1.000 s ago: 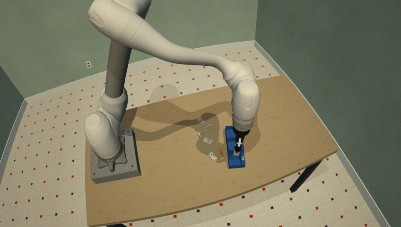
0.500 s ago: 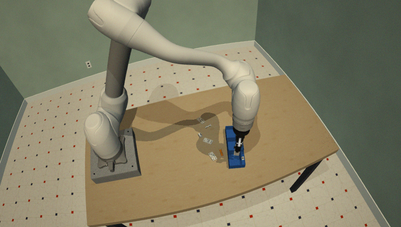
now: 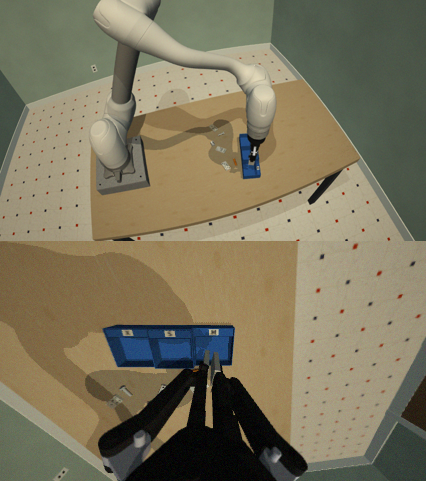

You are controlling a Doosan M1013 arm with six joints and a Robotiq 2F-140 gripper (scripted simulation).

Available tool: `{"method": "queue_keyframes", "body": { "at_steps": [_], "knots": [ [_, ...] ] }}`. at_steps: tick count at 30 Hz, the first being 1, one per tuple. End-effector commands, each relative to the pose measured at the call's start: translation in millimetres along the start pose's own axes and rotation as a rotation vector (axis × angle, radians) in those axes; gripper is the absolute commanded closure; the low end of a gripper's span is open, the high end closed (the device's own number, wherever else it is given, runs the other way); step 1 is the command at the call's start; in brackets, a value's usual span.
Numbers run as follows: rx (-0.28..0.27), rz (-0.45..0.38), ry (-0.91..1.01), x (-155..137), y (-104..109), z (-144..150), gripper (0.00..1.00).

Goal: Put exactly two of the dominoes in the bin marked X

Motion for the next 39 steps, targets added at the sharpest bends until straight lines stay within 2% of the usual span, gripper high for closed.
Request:
{"method": "queue_keyframes", "body": {
  "at_steps": [1, 29, 39],
  "knots": [
    [-0.001, 0.005, 0.003, 3, 6, 1, 0.95],
    [-0.001, 0.005, 0.003, 3, 6, 1, 0.95],
    [-0.001, 0.005, 0.003, -11, 6, -42, 0.95]
  ]
}}
Point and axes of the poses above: the point where the finger pads meet when closed, its own y axis back along the fingers, its own z axis across the jaws, x = y × z, the point moved 9 cm from there along y, back along the fingers, and after that the axes turned 3 degrees about -y, right-handed, at the moved point
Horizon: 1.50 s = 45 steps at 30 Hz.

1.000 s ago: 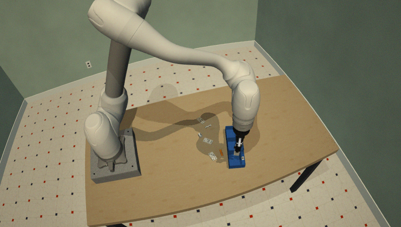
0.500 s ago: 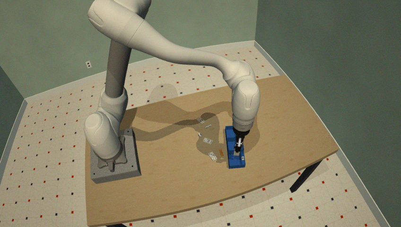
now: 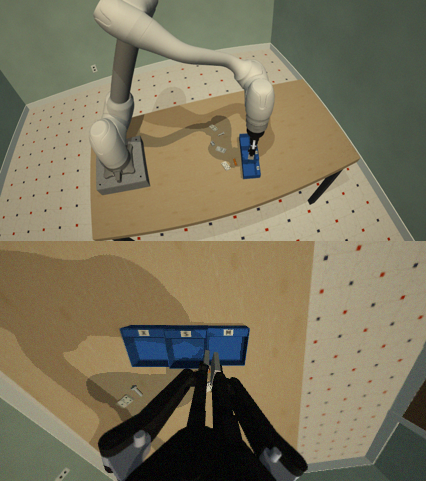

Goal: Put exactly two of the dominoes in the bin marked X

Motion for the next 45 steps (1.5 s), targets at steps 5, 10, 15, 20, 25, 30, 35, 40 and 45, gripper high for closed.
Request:
{"method": "queue_keyframes", "body": {
  "at_steps": [5, 10, 15, 20, 25, 30, 35, 40, 45],
  "knots": [
    [-0.001, 0.003, -0.001, -10, 4, -31, 0.95],
    [-0.001, 0.003, -0.001, -16, 4, -49, 0.95],
    [-0.001, 0.003, -0.001, -16, 4, -49, 0.95],
    [-0.001, 0.003, -0.001, -16, 4, -49, 0.95],
    [-0.001, 0.003, -0.001, -16, 4, -49, 0.95],
    [-0.001, 0.003, -0.001, -16, 4, -49, 0.95],
    [-0.001, 0.003, -0.001, -16, 4, -49, 0.95],
    [-0.001, 0.003, -0.001, -16, 4, -49, 0.95],
    [-0.001, 0.003, -0.001, -16, 4, -49, 0.95]
  ]
}}
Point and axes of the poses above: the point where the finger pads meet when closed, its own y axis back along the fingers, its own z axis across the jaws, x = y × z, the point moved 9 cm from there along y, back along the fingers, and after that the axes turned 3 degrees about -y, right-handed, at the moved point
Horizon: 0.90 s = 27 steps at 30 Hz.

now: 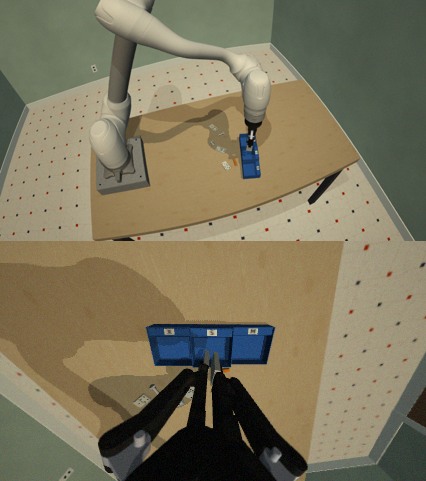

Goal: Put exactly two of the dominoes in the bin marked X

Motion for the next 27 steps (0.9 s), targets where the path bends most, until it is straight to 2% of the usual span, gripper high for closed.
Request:
{"method": "queue_keyframes", "body": {
  "at_steps": [1, 15, 27],
  "knots": [
    [0.0, 0.002, 0.0, 0, 4, -1, 0.95],
    [0.0, 0.002, 0.0, 0, 4, -1, 0.95],
    [0.0, 0.002, 0.0, 1, -23, -1, 0.95]
  ]
}}
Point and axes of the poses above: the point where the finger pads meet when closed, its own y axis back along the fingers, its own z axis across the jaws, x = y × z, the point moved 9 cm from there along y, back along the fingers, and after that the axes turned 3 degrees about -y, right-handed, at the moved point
